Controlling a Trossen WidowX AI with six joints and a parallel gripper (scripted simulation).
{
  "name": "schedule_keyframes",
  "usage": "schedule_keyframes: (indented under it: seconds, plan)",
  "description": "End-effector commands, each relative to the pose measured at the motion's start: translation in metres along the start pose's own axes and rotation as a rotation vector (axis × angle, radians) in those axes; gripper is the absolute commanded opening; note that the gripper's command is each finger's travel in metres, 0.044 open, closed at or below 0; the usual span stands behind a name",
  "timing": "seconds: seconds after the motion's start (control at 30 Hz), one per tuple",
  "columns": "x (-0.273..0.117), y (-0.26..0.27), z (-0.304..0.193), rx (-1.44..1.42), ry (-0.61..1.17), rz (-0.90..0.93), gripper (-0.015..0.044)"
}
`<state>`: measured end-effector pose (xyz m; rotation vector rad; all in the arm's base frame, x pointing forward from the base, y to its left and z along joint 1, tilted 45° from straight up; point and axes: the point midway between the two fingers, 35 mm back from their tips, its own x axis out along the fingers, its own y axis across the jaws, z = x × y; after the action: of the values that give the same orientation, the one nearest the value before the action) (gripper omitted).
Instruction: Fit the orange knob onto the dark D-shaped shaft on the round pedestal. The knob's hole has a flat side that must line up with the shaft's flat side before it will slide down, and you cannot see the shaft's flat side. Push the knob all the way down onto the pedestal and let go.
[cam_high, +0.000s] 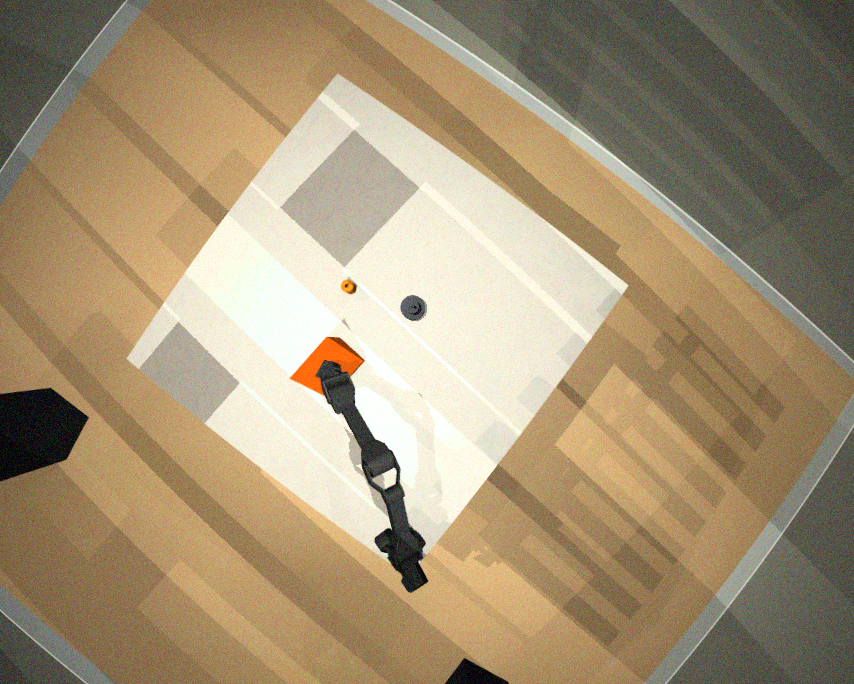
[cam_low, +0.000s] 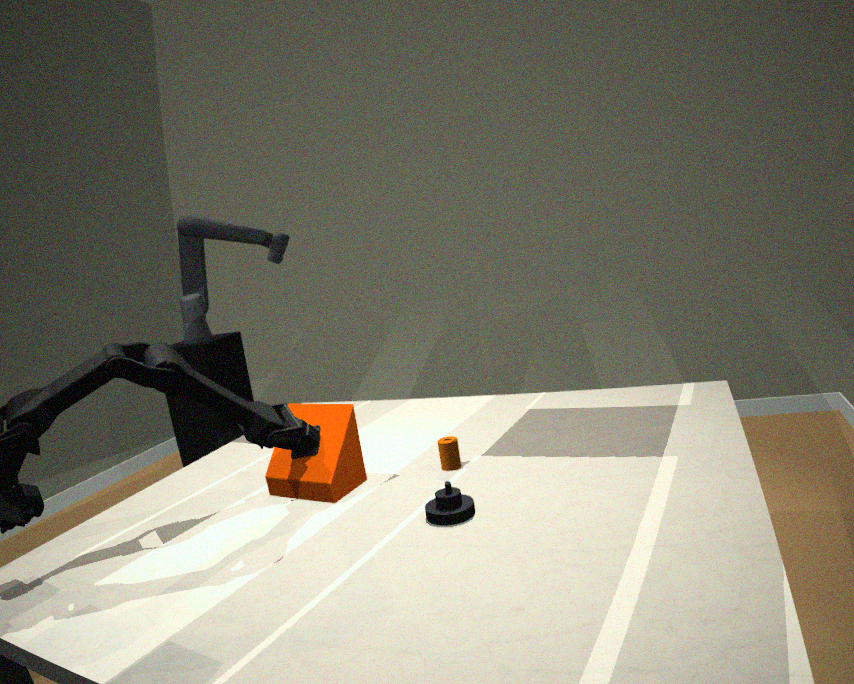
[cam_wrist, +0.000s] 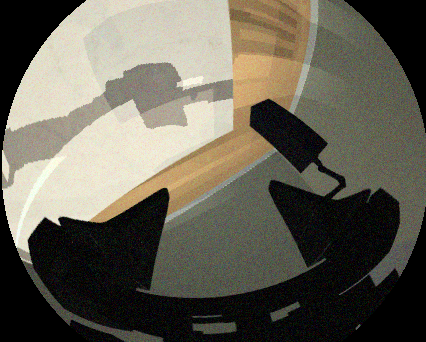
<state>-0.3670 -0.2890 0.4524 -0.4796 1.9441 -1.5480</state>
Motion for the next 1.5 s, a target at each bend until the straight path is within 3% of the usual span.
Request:
schedule_keyframes:
  seconds: [0.0,0.37,1.07,1.47]
  plan:
    - [-0.059,0.055,0.007,-0.271,-0.487,0.270,0.0440]
    - [-0.103,0.070,0.018,-0.245,-0.683,0.332,0.0440]
    - [-0.103,0.070,0.023,-0.237,-0.694,0.337,0.0440]
    - [-0.112,0.080,0.171,-0.060,-0.916,0.535,0.0440]
